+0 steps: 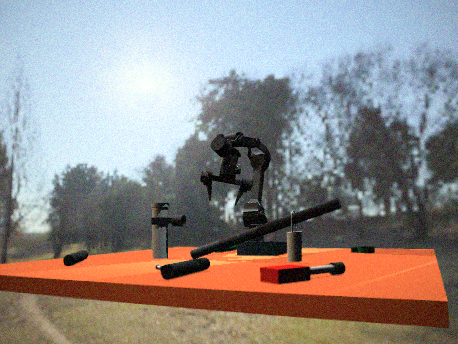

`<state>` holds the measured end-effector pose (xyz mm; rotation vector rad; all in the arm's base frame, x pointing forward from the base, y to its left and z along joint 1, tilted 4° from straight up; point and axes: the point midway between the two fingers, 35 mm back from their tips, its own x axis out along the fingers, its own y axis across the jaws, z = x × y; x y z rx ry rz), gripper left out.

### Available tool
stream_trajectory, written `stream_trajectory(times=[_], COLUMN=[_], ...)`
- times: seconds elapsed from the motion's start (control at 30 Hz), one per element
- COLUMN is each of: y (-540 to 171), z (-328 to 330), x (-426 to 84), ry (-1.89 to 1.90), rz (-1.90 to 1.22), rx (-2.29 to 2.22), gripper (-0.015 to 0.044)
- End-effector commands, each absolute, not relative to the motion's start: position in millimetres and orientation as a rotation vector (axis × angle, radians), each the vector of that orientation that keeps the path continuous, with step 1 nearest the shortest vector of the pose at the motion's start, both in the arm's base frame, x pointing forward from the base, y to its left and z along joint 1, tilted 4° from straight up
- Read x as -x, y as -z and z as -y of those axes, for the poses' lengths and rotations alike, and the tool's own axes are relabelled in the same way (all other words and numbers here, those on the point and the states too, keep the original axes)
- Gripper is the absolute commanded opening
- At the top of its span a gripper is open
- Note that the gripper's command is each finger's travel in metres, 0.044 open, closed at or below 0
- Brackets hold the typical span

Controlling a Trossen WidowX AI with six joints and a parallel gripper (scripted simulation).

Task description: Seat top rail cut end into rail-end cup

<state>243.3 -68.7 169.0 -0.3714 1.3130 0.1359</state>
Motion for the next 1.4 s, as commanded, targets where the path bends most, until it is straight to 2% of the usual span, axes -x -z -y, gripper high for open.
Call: stream_trajectory(times=[0.0,0.17,0.87,1.07,1.37], y=[-126,-113,-113,-80,-72], z=[58,55,55,56,56], x=[-247,-246,-246,-245,-244], ry=[-0.866,-1.120,-1.120,-1.120,-1.120], rz=[-1.370,-1.323,-1.323,-1.323,-1.323], rx=[0.935,1.083,1.083,1.084,1.084], gripper=[0.0440,0.0440,0.0440,0.0440,0.0440])
